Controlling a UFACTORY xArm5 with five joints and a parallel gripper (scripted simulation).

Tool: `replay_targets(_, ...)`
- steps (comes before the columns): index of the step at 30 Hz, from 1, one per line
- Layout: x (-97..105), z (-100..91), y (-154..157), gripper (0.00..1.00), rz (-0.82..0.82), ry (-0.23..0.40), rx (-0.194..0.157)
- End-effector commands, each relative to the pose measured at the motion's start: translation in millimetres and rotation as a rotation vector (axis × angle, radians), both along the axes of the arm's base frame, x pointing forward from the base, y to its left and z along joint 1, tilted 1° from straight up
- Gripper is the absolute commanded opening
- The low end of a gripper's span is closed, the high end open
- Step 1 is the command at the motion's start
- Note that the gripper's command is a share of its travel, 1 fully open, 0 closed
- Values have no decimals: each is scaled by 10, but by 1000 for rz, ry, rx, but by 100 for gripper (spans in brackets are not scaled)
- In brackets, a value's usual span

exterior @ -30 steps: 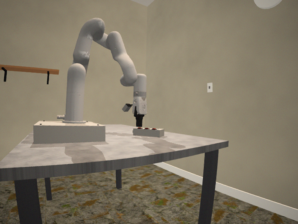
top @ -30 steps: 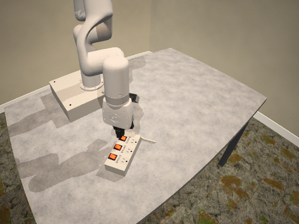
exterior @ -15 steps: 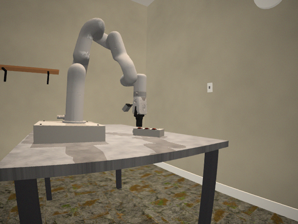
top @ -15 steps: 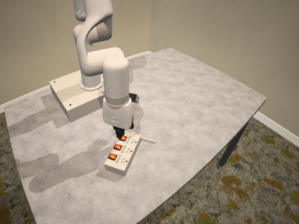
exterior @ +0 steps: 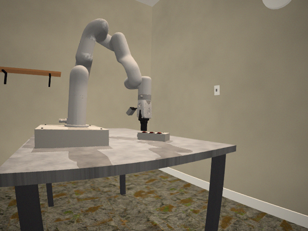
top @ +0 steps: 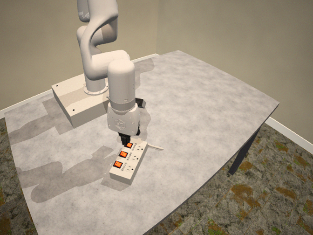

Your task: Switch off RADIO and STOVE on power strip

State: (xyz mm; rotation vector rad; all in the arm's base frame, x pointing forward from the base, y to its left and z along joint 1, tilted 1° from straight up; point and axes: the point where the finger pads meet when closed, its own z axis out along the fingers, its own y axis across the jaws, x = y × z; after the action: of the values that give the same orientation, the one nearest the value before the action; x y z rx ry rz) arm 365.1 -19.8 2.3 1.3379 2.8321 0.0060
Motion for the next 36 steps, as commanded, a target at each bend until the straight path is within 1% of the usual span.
replay_targets(1, 12, -2, -1, 0, 0, -3, 0)
replay_targets(13, 11, -55, 0, 0, 0, -3, 0)
replay_targets(36, 11, -70, 0, 0, 0, -3, 0)
